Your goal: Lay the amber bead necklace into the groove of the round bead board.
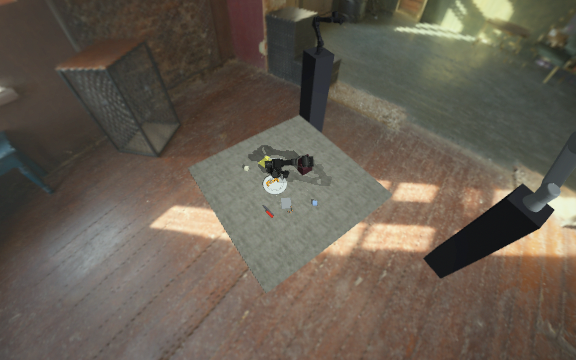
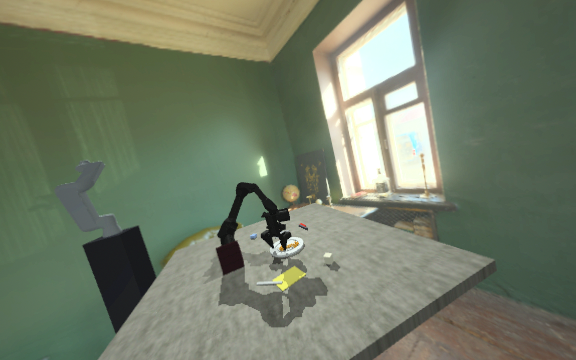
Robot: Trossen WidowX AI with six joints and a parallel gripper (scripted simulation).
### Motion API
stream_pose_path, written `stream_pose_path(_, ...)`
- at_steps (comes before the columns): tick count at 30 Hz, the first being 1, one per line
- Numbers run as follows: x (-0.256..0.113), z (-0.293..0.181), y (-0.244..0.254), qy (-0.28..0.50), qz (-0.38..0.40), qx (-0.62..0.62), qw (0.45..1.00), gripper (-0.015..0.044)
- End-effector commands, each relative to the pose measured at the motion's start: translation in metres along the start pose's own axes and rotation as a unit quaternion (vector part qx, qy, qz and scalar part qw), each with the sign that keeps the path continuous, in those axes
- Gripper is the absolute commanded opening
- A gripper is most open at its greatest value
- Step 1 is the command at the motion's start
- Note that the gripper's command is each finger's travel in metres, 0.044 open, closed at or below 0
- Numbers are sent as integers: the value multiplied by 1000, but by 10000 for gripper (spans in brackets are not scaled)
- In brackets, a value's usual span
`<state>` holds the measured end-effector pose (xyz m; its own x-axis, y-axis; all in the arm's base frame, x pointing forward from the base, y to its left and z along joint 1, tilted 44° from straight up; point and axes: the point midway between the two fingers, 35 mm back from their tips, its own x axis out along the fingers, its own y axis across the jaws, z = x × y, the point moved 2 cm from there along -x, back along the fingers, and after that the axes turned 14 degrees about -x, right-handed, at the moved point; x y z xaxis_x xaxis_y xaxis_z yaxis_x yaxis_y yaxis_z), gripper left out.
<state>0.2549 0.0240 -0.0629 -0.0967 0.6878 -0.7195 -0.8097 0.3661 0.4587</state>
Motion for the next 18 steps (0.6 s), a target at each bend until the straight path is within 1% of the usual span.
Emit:
stream_pose_path(1,0,-1,0,3,1,-2,1000,440)
stream_pose_path(3,-1,2,-3,3,0,27,1000,387)
stream_pose_path(7,-11,21,-23,3,-1,195,981,282)
stream_pose_path(10,-20,37,-36,2,-2,325,946,204)
stream_pose_path(13,-28,54,-48,2,-2,449,894,125)
stream_pose_path(15,-32,61,-53,1,-2,499,866,120)
stream_pose_path(18,-32,62,-53,1,-2,505,863,120)
